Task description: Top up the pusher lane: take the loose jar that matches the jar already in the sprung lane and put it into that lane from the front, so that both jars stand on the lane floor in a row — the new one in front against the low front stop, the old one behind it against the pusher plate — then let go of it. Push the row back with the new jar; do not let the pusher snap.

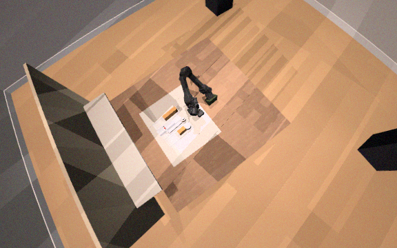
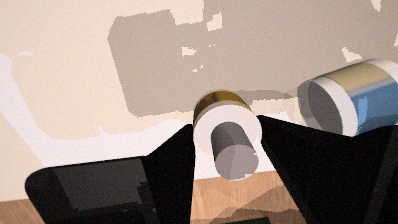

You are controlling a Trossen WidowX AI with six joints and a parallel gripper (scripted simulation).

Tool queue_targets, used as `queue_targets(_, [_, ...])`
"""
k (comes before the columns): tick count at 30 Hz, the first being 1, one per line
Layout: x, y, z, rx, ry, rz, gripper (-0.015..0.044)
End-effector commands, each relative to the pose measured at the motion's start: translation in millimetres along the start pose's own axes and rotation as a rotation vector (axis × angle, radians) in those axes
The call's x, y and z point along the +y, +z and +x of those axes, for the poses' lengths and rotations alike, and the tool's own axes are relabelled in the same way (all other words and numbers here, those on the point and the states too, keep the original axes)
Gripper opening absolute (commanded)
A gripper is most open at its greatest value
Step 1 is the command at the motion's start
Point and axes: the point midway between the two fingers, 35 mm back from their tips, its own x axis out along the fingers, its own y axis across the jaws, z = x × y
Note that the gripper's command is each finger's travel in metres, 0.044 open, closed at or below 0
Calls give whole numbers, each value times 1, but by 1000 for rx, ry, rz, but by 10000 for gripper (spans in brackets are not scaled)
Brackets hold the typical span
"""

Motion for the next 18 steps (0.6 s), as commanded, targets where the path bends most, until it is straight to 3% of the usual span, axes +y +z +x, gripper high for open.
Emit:
queue_targets(1, [4,5,-19,-9,14,10,0])
queue_targets(18, [4,-1,-95,-7,11,10,0])
